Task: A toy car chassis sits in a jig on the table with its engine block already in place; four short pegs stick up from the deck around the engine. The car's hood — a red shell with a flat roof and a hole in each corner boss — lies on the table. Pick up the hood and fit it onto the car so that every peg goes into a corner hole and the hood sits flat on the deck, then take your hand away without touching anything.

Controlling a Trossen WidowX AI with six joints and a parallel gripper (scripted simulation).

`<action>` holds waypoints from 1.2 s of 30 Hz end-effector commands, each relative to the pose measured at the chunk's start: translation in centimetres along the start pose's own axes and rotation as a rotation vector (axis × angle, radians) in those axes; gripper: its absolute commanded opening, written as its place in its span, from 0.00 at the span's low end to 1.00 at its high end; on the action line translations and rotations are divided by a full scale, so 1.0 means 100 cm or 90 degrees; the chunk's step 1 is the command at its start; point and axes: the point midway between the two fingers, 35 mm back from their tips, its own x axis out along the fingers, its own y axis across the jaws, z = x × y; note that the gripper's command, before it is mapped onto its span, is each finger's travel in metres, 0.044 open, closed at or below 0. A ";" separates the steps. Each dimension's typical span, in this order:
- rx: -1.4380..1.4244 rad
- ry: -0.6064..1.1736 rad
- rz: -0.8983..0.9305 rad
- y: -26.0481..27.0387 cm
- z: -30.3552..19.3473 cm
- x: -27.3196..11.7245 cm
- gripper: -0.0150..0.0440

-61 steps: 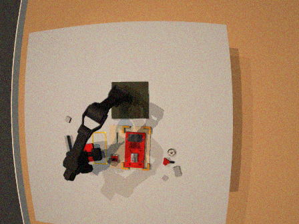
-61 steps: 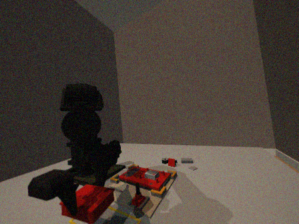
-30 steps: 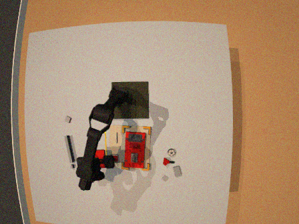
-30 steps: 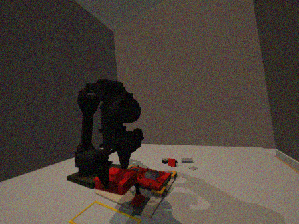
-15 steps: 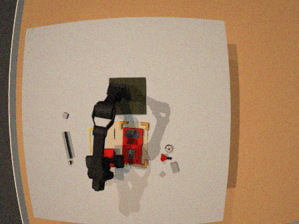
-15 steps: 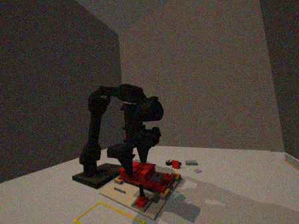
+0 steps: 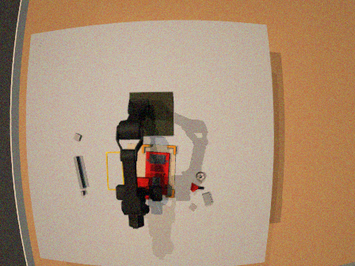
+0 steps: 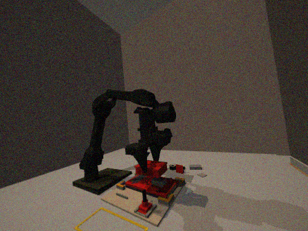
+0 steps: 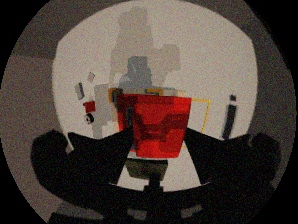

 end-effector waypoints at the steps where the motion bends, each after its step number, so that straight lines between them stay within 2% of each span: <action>1: 0.011 -0.002 0.003 0.014 -0.001 -0.001 0.25; 13: 0.038 0.000 0.005 0.059 -0.010 -0.002 0.25; 19: 0.039 0.000 0.005 0.057 -0.009 0.007 0.25; 28: 0.039 0.000 0.005 0.059 -0.007 0.046 0.25; 36: 0.039 0.000 0.005 0.059 -0.008 0.048 0.25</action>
